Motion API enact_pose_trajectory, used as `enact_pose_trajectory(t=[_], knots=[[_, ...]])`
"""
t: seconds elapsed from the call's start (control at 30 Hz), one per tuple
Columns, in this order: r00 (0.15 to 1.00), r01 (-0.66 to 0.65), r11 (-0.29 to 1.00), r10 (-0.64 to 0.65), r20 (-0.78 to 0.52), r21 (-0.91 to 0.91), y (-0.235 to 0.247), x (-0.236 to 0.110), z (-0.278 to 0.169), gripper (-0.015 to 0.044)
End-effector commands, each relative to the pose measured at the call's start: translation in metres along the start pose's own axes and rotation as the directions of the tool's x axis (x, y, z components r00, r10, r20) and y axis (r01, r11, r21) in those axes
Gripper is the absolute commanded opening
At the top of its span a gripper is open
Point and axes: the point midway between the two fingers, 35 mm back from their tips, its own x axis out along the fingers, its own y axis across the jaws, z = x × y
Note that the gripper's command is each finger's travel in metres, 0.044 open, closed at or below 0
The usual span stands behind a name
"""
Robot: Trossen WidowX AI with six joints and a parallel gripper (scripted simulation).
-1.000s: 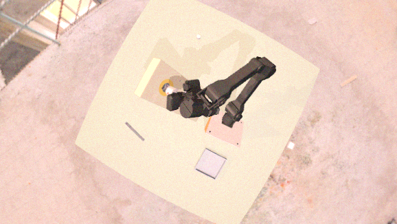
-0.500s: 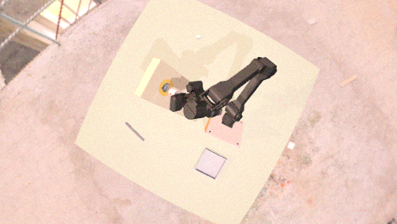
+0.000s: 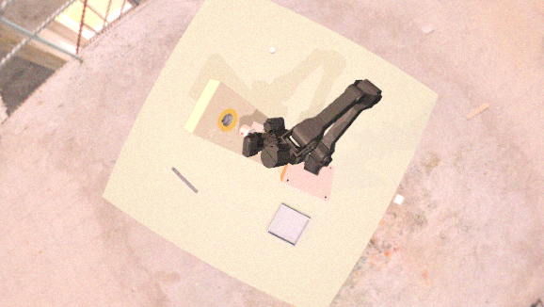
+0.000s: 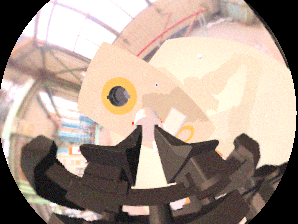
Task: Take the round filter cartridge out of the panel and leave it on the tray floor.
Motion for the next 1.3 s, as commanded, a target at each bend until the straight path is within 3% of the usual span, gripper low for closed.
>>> enact_pose_trajectory(t=[0.0,0.1,0.57,0.8,0.93,1.27], knots=[[1.0,0.0,1.0,0.0,0.0,0.0,0.0,0.0,0.0,0.0026],[1.0,0.0,1.0,0.0,0.0,0.0,0.0,0.0,0.0,0.0093],[1.0,-0.003,1.0,0.003,0.008,0.008,-0.005,0.0,-0.001,0.0093],[1.0,-0.003,1.0,0.003,0.009,0.009,0.054,-0.008,0.033,0.0093],[1.0,-0.003,1.0,0.003,0.009,0.009,0.06,-0.009,0.037,0.0093],[1.0,-0.01,1.0,0.01,0.003,0.022,0.108,-0.054,0.063,0.0356]])
